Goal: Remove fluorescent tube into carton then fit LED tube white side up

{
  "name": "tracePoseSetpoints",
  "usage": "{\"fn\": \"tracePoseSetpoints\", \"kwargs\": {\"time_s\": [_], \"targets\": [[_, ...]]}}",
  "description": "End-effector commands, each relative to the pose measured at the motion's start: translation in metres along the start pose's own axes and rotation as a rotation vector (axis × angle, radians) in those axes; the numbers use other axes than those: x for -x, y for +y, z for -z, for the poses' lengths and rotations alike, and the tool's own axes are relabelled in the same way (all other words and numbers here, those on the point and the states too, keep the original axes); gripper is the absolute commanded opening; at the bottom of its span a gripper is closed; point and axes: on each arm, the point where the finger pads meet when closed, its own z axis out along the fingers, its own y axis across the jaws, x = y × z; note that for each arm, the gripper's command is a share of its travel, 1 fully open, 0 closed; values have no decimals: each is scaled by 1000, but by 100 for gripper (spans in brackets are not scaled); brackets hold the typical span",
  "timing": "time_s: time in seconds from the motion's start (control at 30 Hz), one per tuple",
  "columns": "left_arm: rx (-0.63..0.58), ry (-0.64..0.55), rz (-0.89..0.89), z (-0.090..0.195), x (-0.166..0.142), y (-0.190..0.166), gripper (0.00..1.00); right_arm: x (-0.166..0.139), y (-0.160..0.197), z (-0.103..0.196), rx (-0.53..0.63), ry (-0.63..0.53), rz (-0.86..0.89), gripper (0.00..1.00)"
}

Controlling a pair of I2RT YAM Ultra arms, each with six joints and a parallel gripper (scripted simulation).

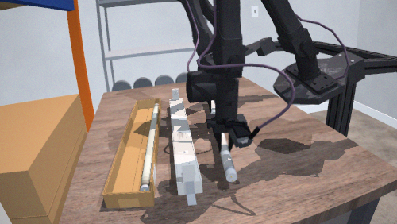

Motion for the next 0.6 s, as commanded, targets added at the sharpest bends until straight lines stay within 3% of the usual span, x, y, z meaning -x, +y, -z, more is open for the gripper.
{"fn": "tracePoseSetpoints", "kwargs": {"time_s": [0.0,0.17,0.23,0.33,0.57], "targets": [[-50,-15,0,4,5,-5,11,6,3,4,-40,-18,5,11],[-25,-17,-4,3,4,4,11,7,5,4,-36,-15,12,11],[-84,-12,1,6,6,-7,11,7,-1,12,-72,-34,-2,11],[-48,-22,0,-1,5,4,11,6,0,11,-74,-32,-1,11],[-91,-11,-1,0,4,1,11,9,1,5,-104,-24,1,11]]}}
